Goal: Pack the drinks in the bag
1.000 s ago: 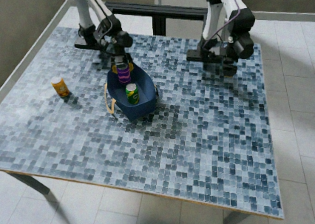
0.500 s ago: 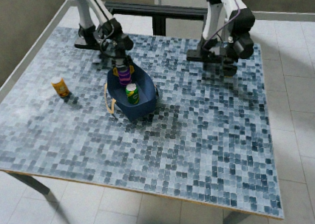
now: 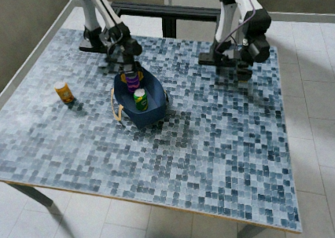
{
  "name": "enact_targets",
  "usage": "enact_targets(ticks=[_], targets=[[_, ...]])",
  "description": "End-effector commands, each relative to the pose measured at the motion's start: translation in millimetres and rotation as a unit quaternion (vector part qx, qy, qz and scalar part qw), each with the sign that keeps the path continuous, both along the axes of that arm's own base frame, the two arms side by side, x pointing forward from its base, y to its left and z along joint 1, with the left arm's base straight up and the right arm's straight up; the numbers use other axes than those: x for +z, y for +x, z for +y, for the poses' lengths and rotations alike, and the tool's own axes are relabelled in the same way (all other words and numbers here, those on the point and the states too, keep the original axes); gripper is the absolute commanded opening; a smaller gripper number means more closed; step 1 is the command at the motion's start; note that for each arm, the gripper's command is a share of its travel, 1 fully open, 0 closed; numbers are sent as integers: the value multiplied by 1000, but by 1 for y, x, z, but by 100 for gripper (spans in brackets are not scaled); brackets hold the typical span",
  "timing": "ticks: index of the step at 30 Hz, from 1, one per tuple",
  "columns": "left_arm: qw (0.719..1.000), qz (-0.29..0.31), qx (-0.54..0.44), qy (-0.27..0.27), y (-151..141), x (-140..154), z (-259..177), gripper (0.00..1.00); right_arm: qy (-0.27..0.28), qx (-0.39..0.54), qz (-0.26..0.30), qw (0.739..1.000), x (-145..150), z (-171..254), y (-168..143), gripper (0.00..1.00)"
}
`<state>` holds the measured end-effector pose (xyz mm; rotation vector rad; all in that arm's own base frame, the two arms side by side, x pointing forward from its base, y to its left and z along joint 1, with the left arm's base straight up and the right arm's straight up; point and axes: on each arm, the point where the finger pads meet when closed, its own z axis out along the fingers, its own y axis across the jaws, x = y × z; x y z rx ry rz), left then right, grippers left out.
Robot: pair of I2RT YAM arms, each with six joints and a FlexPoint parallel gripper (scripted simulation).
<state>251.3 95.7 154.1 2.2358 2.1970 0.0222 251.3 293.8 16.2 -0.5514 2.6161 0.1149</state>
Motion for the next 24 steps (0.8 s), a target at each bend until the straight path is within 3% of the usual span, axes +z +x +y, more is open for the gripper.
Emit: enact_targets(ticks=[1,4,7,15,17,24], targets=[[1000,-12,1,3,7,9,0,100,24,0,-24,999,5,12,9,67],[1000,-12,1,3,7,9,0,100,40,-1,-35,999,16,17,13,67],[1000,-12,1,3,7,9,0,100,22,-1,-23,999,-5,8,8,67],[1000,-12,1,3,7,9,0,100,37,-2,-34,999,4,17,15,67],[1000,-12,1,3,7,9,0,100,18,-2,-21,1000,-18,7,9,67],[1000,-12,1,3,7,9,0,100,43,-4,-38,998,5,19,18,67]])
